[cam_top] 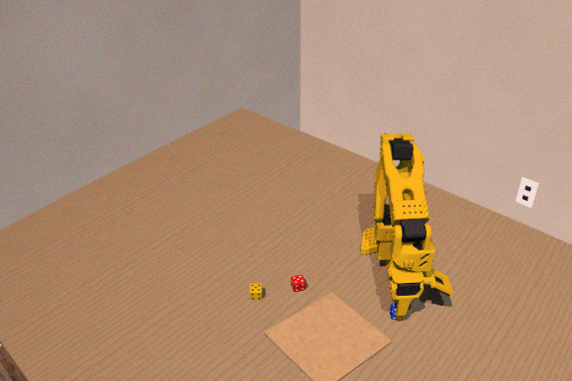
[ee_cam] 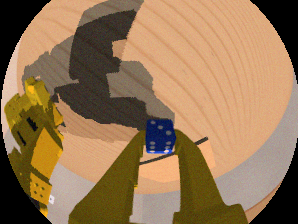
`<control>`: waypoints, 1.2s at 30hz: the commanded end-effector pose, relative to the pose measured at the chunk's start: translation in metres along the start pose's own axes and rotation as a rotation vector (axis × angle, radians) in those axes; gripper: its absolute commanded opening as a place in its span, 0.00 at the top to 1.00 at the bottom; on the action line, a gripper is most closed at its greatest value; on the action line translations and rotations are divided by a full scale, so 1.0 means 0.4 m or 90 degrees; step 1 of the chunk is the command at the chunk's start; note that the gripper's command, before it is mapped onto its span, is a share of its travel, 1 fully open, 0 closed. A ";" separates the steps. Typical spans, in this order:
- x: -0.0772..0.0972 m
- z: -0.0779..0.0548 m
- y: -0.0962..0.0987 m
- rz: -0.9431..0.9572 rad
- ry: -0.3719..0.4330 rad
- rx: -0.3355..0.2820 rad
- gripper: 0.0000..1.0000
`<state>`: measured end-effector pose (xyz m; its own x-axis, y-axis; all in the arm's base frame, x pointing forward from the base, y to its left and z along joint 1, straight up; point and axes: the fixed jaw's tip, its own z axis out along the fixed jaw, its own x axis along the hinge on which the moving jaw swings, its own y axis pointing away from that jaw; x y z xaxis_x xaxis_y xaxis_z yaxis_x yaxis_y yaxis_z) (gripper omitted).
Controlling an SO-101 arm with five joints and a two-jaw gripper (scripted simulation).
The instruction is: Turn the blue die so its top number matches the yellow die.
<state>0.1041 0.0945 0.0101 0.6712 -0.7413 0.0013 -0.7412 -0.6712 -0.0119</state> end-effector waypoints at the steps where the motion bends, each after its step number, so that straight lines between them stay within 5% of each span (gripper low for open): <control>1: -0.002 -0.017 -0.028 -0.007 -0.001 0.042 0.99; 36: -0.002 -0.017 -0.028 -0.007 -0.001 0.042 0.75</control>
<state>0.1042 0.0945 0.0100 0.6712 -0.7413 0.0013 -0.7412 -0.6712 -0.0120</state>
